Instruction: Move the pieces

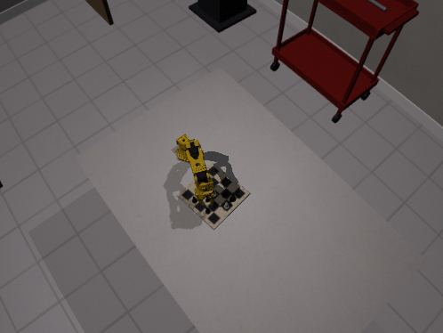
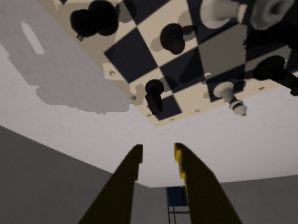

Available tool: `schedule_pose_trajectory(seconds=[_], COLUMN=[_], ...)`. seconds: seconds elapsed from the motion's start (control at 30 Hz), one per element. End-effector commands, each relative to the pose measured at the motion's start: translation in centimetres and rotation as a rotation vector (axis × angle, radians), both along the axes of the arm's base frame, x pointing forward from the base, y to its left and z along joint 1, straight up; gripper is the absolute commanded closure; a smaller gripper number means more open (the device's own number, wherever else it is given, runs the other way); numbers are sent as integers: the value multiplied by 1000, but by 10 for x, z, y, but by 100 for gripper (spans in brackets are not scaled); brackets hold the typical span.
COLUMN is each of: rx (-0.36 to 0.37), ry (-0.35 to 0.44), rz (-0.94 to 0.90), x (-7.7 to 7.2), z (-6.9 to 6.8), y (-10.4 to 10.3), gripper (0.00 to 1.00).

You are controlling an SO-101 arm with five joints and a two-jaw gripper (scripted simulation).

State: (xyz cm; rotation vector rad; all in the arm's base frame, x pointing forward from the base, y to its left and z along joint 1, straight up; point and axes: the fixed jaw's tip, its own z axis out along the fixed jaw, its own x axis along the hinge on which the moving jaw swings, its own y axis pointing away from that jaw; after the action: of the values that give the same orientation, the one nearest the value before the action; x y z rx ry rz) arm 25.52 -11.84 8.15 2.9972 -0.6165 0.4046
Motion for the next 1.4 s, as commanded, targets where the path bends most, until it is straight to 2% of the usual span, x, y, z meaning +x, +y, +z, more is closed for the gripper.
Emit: schedule_pose_trajectory(seconds=[0.0, 0.53, 0.8, 1.27, 1.37], rx=[-10, -10, -10, -10, -10], ry=[-22, -22, -22, -22, -22], rz=[-6, -6, -6, -6, -6], x=[-1, -1, 0, 0, 1], z=[8, 4, -6, -38, -40], y=[-3, -3, -3, -3, -3], gripper=[87, 87, 87, 87, 87])
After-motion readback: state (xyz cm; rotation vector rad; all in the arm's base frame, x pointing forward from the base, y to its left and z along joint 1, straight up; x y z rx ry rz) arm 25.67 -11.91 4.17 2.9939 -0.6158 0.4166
